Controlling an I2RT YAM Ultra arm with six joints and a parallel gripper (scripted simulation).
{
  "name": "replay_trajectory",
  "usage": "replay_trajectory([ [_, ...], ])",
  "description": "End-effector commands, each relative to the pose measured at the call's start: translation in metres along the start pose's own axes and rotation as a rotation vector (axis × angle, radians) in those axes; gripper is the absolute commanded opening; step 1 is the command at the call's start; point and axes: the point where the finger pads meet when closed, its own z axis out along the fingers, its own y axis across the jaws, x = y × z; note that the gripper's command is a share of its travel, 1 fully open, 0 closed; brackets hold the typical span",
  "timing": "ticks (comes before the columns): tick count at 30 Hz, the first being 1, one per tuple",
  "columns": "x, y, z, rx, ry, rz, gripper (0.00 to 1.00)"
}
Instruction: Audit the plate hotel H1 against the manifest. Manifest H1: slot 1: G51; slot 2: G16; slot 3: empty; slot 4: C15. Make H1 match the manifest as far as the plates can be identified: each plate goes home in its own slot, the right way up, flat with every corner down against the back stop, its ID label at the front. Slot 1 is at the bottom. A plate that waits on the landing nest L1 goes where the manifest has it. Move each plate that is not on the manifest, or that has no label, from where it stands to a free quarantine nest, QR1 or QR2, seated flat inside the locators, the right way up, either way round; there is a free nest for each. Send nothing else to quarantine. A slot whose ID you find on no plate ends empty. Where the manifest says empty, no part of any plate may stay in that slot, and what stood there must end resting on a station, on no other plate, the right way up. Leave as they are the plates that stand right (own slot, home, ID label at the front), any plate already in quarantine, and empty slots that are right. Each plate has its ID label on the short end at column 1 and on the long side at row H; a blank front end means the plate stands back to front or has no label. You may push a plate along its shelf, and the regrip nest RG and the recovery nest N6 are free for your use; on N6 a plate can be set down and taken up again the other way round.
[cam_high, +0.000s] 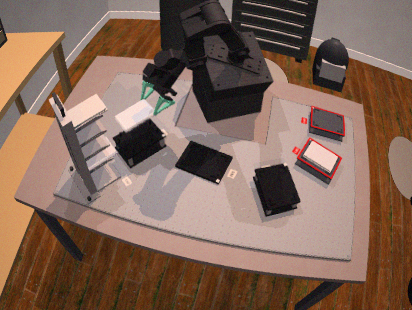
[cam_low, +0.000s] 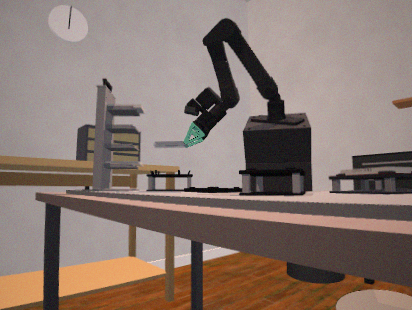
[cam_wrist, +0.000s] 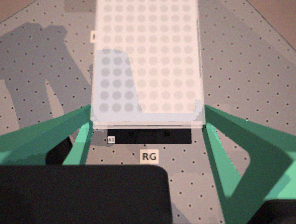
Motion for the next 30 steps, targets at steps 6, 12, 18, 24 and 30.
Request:
replay_trajectory([
  [6,-0.0124,-0.0022,-0.0074,0.005,-0.021,-0.008,0.86],
  [12,-0.0156,-0.0021,-0.0107,0.005,-0.021,-0.008,0.86],
  [18,-0.0152,-0.0021,-0.0102,0.005,-0.021,-0.008,0.86],
  [24,-0.0144,-0.0022,-0.0094,0.005,-0.021,-0.008,0.86],
  [30,-0.0175,-0.0022,-0.0054,0.005,-0.022,-0.008,0.86],
])
